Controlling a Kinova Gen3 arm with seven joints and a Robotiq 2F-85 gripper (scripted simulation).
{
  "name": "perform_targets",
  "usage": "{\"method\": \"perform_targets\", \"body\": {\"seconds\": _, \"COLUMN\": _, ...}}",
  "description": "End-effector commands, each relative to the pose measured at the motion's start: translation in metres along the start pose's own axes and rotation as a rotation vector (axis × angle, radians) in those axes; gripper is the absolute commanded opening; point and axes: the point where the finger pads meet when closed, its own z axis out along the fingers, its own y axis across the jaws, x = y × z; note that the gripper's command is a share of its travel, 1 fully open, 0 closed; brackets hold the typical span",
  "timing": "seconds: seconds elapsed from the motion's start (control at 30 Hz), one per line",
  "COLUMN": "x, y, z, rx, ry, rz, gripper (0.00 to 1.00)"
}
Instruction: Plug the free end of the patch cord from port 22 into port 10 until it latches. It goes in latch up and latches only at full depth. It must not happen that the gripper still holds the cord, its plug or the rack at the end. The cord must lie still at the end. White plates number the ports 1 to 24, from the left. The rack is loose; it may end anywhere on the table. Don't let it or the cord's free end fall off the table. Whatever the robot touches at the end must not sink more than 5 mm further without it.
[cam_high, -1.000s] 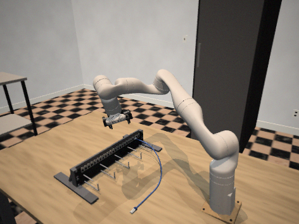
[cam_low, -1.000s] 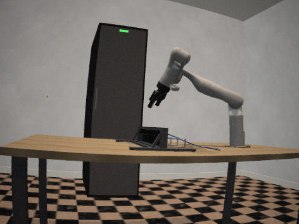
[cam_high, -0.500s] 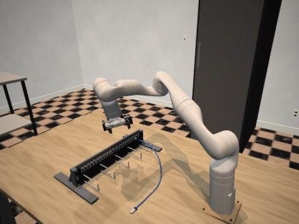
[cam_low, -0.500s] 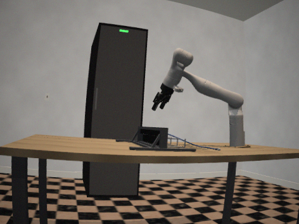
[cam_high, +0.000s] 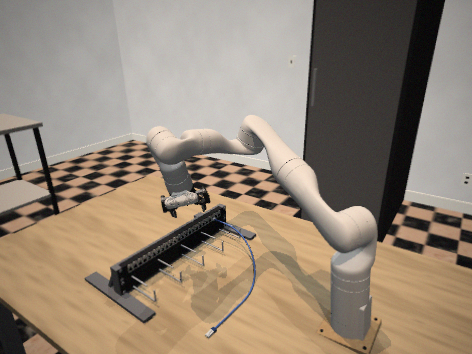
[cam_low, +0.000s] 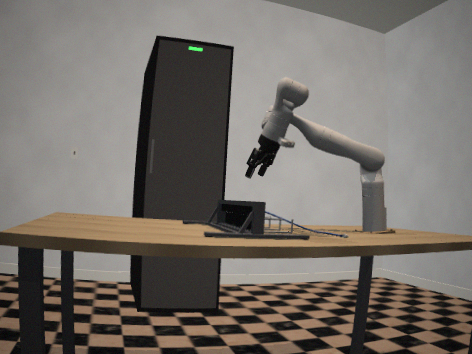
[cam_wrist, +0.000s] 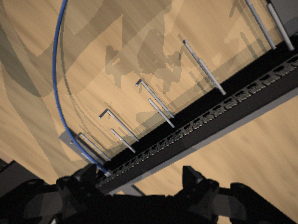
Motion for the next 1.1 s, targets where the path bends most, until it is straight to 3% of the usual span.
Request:
{"method": "perform_targets", "body": {"seconds": 0.0, "x": 0.013, "y": 0.004, "z": -0.002, "rx": -0.015, "ry": 0.017, "rz": 0.008, "gripper": 1.0}}
{"method": "perform_targets", "body": {"seconds": 0.2, "x": 0.013, "y": 0.004, "z": -0.002, "rx": -0.015, "ry": 0.017, "rz": 0.008, "gripper": 1.0}}
{"method": "perform_targets", "body": {"seconds": 0.23, "x": 0.029, "y": 0.004, "z": -0.003, "rx": -0.02, "ry": 0.043, "rz": 0.03, "gripper": 1.0}}
{"method": "perform_targets", "body": {"seconds": 0.47, "x": 0.028, "y": 0.005, "z": -0.003, "rx": -0.021, "ry": 0.042, "rz": 0.031, "gripper": 1.0}}
{"method": "perform_targets", "body": {"seconds": 0.5, "x": 0.044, "y": 0.005, "z": -0.004, "rx": -0.025, "ry": 0.067, "rz": 0.053, "gripper": 1.0}}
{"method": "perform_targets", "body": {"seconds": 0.77, "x": 0.043, "y": 0.006, "z": -0.004, "rx": -0.027, "ry": 0.066, "rz": 0.054, "gripper": 1.0}}
{"method": "perform_targets", "body": {"seconds": 0.8, "x": 0.058, "y": 0.006, "z": -0.006, "rx": -0.031, "ry": 0.09, "rz": 0.077, "gripper": 1.0}}
{"method": "perform_targets", "body": {"seconds": 1.03, "x": 0.058, "y": 0.006, "z": -0.006, "rx": -0.031, "ry": 0.09, "rz": 0.077, "gripper": 1.0}}
{"method": "perform_targets", "body": {"seconds": 1.07, "x": 0.072, "y": 0.006, "z": -0.007, "rx": -0.035, "ry": 0.113, "rz": 0.101, "gripper": 1.0}}
